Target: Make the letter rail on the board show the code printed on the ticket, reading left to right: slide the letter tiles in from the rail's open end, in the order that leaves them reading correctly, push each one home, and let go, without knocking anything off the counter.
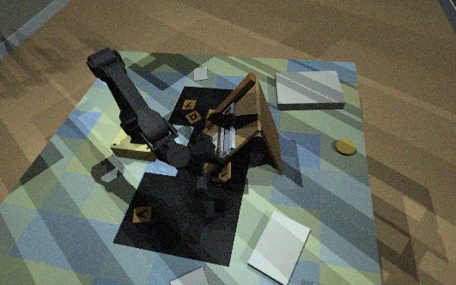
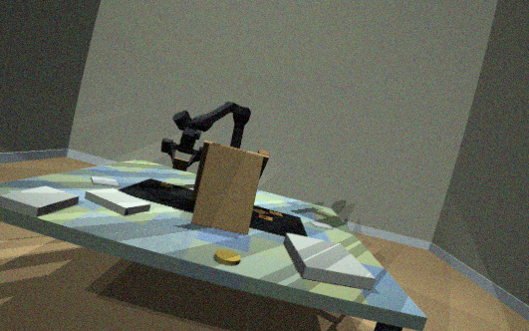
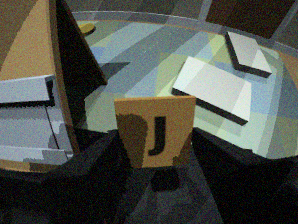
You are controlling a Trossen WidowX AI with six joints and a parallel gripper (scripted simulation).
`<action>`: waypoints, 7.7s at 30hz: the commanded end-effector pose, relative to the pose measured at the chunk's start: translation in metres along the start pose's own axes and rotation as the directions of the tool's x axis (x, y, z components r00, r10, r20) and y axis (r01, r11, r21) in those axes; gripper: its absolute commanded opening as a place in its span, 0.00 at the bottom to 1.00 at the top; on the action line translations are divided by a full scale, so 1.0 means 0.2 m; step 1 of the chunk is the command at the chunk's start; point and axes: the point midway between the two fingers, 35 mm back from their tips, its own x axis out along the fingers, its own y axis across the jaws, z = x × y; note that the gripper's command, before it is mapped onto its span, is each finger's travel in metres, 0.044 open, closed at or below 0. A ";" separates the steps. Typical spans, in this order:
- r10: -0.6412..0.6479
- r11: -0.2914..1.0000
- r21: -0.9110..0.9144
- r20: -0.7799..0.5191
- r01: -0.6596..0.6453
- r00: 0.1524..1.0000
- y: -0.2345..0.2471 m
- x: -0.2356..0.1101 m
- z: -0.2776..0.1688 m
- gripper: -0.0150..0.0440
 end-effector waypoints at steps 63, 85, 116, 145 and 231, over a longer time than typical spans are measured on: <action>0.002 1.000 -0.009 0.005 -0.002 1.000 -0.12 -0.02 0.07 0.25; 0.003 1.000 -0.008 0.005 -0.003 1.000 -0.07 -0.02 0.06 0.25; 0.003 1.000 -0.007 0.005 -0.003 1.000 0.01 -0.02 0.06 0.25; 0.004 1.000 -0.006 0.005 -0.004 1.000 0.08 -0.02 0.06 0.25; 0.006 1.000 -0.004 0.005 -0.006 1.000 0.30 -0.02 0.06 0.25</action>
